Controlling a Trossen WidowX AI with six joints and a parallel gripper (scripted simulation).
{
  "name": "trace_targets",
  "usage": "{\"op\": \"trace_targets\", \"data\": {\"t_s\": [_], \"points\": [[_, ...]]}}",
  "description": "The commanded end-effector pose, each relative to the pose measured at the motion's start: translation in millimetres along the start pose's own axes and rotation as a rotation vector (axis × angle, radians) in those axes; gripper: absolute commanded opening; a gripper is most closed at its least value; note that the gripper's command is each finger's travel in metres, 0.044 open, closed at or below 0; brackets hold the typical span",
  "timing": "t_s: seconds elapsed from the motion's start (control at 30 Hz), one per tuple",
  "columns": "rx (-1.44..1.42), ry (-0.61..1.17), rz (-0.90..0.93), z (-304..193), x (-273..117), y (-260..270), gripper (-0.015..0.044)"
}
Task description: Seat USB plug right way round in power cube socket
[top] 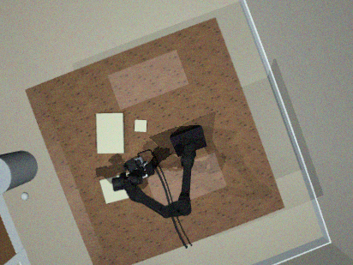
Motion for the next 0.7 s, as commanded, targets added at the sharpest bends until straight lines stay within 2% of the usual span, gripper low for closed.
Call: {"op": "trace_targets", "data": {"t_s": [0.0, 0.67], "points": [[0.003, -0.002, 0.001, 0.4, 0.7, 0.0, 0.0], [0.003, -0.002, 0.001, 0.3, 3.1, 0.0, 0.0]]}}
Point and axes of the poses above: the point midway between the two fingers, 35 mm back from their tips, its own x axis out along the fingers, its own y axis across the jaws, z = x × y, the point moved 7 cm from there along -x, back along the fingers, and after that the axes turned 9 degrees about -x, right-handed, at the moved point
